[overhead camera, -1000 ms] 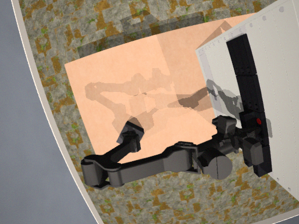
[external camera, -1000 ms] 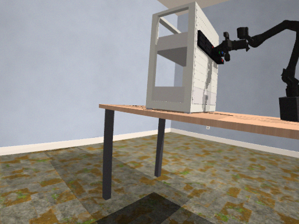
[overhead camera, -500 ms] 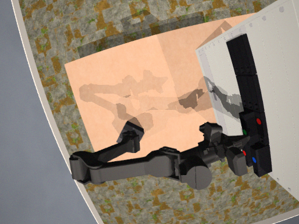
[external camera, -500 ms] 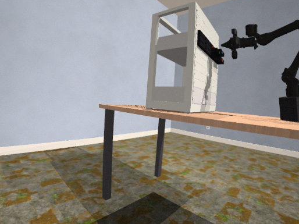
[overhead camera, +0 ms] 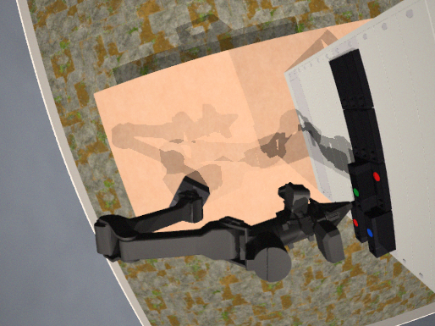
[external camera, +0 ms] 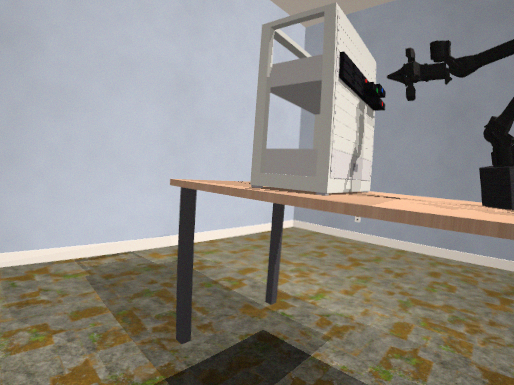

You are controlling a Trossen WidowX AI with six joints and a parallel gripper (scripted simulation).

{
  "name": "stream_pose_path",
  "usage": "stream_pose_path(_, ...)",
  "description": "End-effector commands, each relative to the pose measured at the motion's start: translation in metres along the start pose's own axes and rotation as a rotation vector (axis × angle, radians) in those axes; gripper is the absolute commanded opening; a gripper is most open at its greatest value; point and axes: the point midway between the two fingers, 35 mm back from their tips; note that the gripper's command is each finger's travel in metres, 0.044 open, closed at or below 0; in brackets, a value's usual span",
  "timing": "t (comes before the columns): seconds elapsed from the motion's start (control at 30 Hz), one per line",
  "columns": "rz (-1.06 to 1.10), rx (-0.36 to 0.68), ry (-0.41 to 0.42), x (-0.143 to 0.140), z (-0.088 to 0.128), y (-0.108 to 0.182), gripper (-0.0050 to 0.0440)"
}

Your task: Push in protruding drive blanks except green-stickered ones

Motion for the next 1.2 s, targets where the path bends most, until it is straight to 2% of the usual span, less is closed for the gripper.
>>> stream_pose_path(0.0,0.004,-0.004,0.018,-0.006,0.003,0.0,0.0)
stream_pose_path(0.27,0.004,-0.004,0.018,0.002,0.004,0.013,0.0)
stream_pose_path(0.67,0.004,-0.004,0.018,0.04,0.007,0.072,0.0)
stream_pose_path(0.73,0.004,-0.004,0.018,0.04,0.007,0.072,0.0)
stream_pose_path(0.97,0.004,-0.004,0.018,0.058,0.009,0.101,0.0)
stream_pose_path(1.17,0.004,-0.004,0.018,0.063,0.009,0.11,0.0)
Point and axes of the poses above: the point midway between the two fingers, 35 mm back from their tips, its own z axis back along the fingers, its own x axis across the jaws, y = z × x, and after that the axes turned 2 degrees about -z, right-handed
